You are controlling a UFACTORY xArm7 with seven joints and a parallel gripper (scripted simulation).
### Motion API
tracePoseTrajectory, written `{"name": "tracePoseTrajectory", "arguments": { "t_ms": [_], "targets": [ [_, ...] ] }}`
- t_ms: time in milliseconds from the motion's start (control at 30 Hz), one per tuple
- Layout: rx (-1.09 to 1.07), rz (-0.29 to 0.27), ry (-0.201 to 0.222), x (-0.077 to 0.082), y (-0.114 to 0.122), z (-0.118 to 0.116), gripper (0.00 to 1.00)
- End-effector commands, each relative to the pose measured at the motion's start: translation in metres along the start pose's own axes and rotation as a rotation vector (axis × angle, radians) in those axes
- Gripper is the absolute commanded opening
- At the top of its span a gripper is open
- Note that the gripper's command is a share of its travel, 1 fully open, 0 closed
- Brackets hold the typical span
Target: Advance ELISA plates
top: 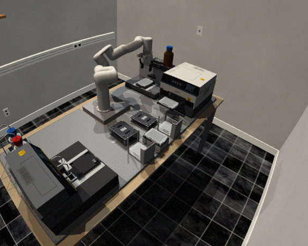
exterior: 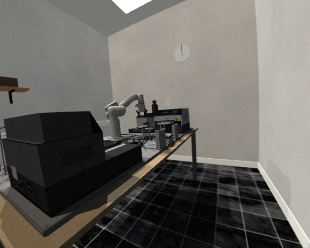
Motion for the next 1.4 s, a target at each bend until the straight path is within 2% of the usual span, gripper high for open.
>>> {"name": "tracePoseTrajectory", "arguments": {
  "t_ms": [0,133,467,567,1133,1233,1367],
  "targets": [
    [0.0,-0.004,0.0,0.007,0.0,0.0,1.0],
    [0.0,-0.004,0.0,0.012,0.0,0.0,1.0],
    [0.0,-0.004,0.0,0.012,0.0,0.0,1.0],
    [-0.109,-0.003,0.0,0.012,-0.01,-0.002,1.0],
    [-0.109,-0.003,0.0,0.012,-0.055,-0.012,1.0],
    [-0.218,-0.003,0.001,0.012,-0.065,-0.014,1.0],
    [-0.218,-0.003,0.001,0.012,-0.078,-0.016,1.0]
  ]
}}
Point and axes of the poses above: the point where the finger pads meet when closed, its own x axis back along the fingers, its own z axis across the jaws, y = z × x, the point moved 2 cm from there along x, back along the fingers, and after that the axes turned 11 degrees about -x, right-handed, at the moved point
